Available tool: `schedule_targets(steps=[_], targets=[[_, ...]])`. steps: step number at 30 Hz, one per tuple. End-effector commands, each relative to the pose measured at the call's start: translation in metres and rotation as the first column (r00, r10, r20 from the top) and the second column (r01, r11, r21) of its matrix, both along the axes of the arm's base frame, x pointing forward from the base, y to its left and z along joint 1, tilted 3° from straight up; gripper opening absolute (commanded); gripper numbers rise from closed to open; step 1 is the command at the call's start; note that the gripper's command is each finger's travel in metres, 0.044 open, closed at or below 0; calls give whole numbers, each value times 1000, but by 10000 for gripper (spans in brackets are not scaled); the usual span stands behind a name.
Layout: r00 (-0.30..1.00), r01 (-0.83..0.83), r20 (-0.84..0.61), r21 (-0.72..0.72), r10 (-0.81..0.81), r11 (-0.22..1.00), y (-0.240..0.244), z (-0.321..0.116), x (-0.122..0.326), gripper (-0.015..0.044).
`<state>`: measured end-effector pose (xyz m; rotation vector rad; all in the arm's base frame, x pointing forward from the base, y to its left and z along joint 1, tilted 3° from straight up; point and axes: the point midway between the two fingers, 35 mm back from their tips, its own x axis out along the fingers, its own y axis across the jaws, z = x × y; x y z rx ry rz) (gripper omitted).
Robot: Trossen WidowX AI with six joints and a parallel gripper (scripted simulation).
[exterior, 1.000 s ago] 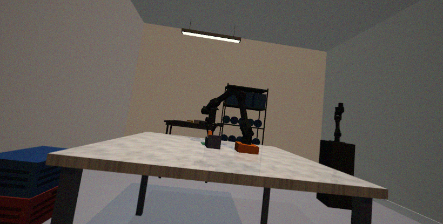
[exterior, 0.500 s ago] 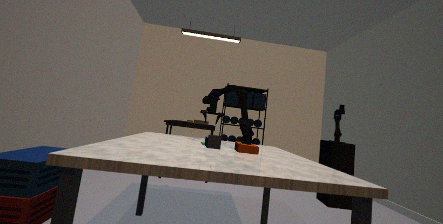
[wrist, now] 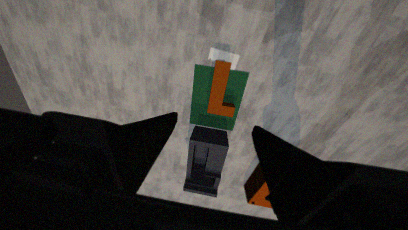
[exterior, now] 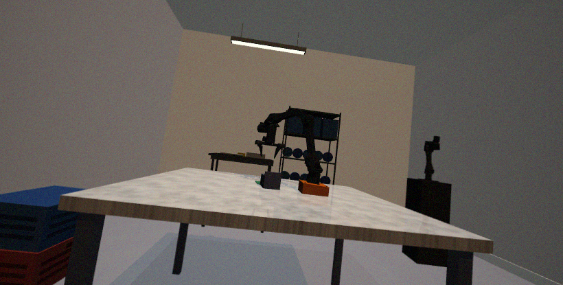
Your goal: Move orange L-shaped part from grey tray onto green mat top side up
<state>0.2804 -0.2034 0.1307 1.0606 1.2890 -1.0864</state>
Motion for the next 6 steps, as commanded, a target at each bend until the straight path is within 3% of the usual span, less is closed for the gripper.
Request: schedule_targets(steps=[1,6], targets=[[1000,0,-1,1,0,1000,0,-1,0,400],[1000,0,-1,1,0,1000,0,-1,0,400]])
